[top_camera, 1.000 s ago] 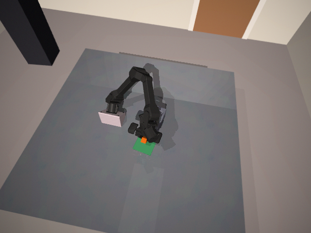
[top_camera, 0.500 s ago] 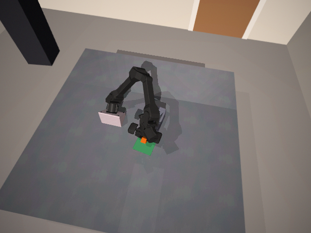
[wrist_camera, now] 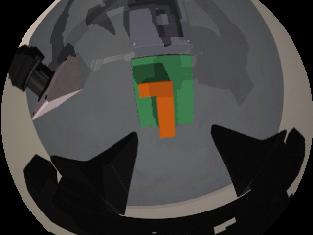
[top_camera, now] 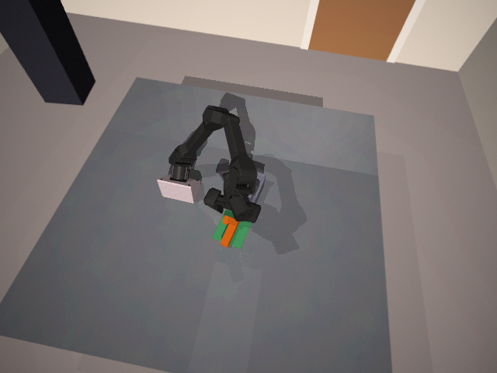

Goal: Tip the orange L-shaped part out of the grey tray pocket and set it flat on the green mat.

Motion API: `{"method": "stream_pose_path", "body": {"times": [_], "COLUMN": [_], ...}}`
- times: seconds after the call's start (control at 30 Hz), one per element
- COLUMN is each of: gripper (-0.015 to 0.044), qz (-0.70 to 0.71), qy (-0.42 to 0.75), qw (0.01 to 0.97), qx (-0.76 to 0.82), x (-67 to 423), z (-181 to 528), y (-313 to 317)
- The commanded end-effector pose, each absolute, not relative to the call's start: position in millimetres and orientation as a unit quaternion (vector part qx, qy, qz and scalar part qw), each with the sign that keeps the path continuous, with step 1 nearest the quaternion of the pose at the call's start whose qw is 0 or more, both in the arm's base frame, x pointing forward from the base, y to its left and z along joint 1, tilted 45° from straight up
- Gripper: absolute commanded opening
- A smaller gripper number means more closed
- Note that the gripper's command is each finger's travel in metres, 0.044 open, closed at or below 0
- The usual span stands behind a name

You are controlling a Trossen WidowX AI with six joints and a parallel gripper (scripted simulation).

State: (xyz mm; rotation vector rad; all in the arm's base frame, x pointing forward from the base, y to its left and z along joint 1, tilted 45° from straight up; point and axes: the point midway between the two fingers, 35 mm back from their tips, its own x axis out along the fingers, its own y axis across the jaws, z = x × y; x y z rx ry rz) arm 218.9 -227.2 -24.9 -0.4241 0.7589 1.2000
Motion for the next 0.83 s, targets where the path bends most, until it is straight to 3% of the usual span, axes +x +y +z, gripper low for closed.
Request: {"method": "stream_pose_path", "body": {"times": [0.0, 0.8], "gripper": [0.04, 0.04], "qz": [0.545, 0.542], "qy": [0.346, 0.347], "qw": [0.737, 0.74], "qx": [-0.197, -0.194], "x": [211.8, 212.8], "z": [-2.8, -7.7], "y": [-246.0, -242.9]}}
